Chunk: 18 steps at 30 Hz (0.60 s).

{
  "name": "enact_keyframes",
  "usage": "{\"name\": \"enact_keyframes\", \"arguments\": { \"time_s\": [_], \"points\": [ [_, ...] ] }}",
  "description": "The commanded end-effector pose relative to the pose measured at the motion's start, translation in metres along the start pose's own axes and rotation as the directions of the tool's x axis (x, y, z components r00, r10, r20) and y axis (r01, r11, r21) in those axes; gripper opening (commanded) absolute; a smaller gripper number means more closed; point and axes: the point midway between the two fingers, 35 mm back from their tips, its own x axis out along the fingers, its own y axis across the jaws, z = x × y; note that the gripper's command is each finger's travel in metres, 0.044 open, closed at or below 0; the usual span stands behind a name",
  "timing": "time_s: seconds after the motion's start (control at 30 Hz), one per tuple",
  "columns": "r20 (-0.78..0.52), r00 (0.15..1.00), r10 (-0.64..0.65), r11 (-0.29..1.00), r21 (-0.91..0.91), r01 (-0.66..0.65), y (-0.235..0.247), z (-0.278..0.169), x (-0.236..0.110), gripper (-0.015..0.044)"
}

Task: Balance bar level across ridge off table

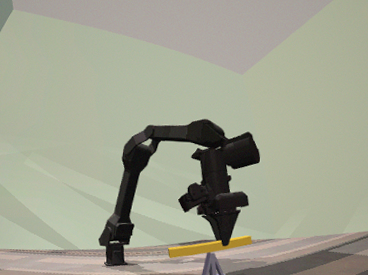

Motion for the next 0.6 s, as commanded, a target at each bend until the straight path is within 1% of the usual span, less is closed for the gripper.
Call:
{"name": "enact_keyframes", "arguments": {
  "time_s": [0.0,0.57],
  "points": [
    [0.001,1.000,-0.006,1.000,0.000,0.006,-0.0012,0.0003,0.0031,0.0000],
    [0.001,1.000,-0.006,1.000,0.000,0.006,-0.0013,0.0001,0.0046,0.0000]
  ]
}}
